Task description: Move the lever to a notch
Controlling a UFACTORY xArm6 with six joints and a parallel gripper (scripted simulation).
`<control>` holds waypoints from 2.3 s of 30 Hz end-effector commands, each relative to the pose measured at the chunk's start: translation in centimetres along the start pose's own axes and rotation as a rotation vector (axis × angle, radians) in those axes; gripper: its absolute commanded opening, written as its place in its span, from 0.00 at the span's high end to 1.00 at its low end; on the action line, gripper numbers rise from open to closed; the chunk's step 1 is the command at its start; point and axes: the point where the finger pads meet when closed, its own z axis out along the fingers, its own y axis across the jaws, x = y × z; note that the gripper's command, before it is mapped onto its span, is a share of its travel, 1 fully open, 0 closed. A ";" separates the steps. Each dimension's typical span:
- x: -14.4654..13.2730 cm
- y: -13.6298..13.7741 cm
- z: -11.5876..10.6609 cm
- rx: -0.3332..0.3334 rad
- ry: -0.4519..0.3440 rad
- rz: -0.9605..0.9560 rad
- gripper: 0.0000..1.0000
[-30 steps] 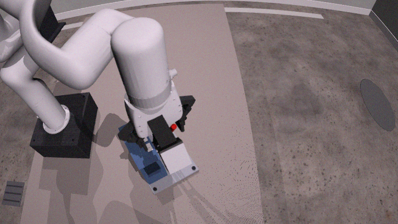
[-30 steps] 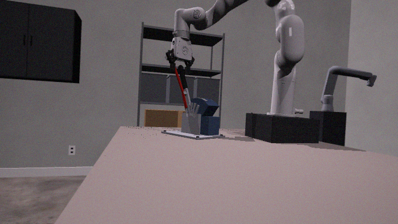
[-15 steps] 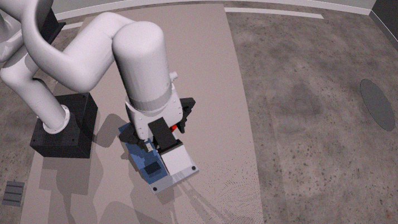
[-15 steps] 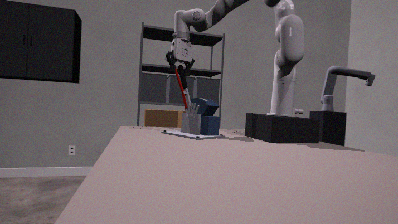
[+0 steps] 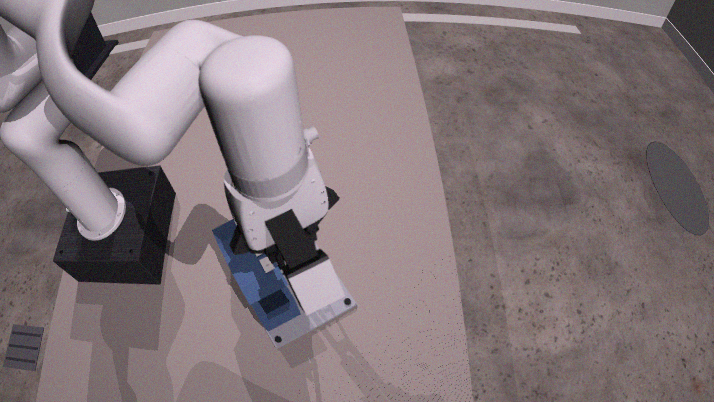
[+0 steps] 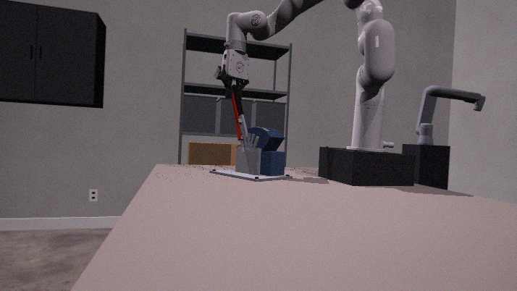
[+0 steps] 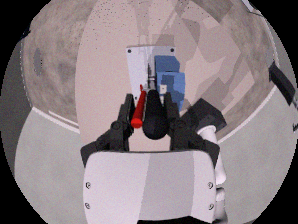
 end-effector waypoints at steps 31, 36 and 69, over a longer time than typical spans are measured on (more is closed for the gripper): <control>-0.1 -0.1 0.1 0.000 -0.003 -0.001 1.00; -0.1 -0.1 0.1 0.000 -0.003 -0.001 1.00; -3.3 -0.1 -1.0 0.000 -0.003 -0.001 1.00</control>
